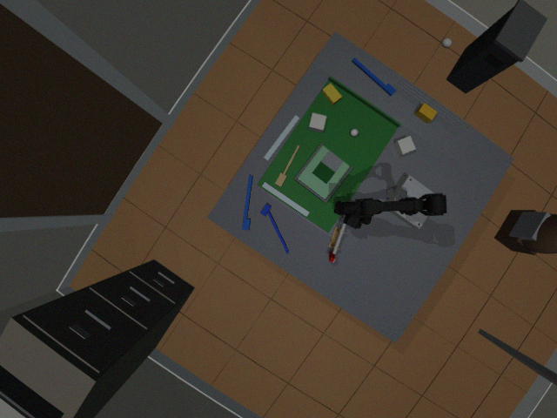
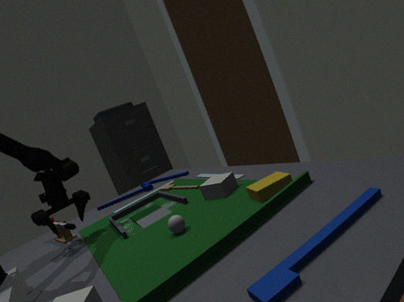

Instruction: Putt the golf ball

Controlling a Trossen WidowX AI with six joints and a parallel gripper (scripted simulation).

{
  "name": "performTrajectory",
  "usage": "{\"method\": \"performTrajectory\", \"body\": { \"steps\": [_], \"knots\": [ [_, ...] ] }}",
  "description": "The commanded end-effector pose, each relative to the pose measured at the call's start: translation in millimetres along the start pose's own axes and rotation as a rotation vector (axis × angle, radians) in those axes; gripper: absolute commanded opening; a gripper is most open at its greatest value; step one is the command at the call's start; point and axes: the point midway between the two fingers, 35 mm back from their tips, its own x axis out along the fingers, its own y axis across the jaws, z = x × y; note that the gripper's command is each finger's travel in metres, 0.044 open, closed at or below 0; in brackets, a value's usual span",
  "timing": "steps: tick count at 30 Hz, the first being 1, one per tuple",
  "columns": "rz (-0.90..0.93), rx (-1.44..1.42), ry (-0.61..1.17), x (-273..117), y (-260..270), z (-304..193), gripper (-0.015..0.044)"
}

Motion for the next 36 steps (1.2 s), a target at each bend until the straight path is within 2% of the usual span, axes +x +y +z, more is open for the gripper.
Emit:
{"method": "performTrajectory", "body": {
  "steps": [1,21,36],
  "knots": [
    [0.000,-0.003,0.006,5.6,-0.1,-2.4,0.0440],
    [0.000,-0.003,0.006,28.2,0.0,-8.7,0.0440],
    [-0.001,0.000,0.000,24.8,-0.1,-6.8,0.0046]
  ]
}}
